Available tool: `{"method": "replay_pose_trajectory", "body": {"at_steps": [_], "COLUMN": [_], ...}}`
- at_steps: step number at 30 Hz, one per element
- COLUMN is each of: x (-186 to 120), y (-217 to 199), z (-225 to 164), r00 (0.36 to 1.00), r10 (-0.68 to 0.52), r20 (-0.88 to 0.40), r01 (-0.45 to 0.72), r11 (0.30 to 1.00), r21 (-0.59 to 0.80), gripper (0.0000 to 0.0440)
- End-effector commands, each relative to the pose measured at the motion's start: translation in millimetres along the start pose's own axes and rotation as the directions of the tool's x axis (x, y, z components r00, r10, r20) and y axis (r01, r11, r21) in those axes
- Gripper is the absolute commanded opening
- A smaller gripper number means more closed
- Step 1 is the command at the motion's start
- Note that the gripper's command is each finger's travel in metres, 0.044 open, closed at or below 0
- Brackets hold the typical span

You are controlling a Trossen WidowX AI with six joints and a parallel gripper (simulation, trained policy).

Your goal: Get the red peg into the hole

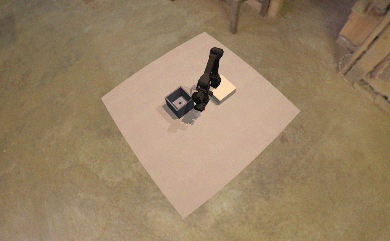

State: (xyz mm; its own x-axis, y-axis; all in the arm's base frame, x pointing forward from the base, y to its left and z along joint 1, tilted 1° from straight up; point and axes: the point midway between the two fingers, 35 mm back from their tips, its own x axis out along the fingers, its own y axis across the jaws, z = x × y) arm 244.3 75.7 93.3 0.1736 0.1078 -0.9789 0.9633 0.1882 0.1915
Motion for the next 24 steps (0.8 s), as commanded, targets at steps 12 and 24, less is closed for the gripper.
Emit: {"method": "replay_pose_trajectory", "body": {"at_steps": [12, 24], "x": [-60, -71], "y": [18, 14], "z": [45, 86], "r00": [0.993, 0.987], "r10": [0.076, 0.044], "r20": [0.088, 0.155], "r01": [-0.075, -0.046], "r11": [0.997, 0.999], "r21": [-0.014, 0.009], "gripper": [0.0, 0.0]}}
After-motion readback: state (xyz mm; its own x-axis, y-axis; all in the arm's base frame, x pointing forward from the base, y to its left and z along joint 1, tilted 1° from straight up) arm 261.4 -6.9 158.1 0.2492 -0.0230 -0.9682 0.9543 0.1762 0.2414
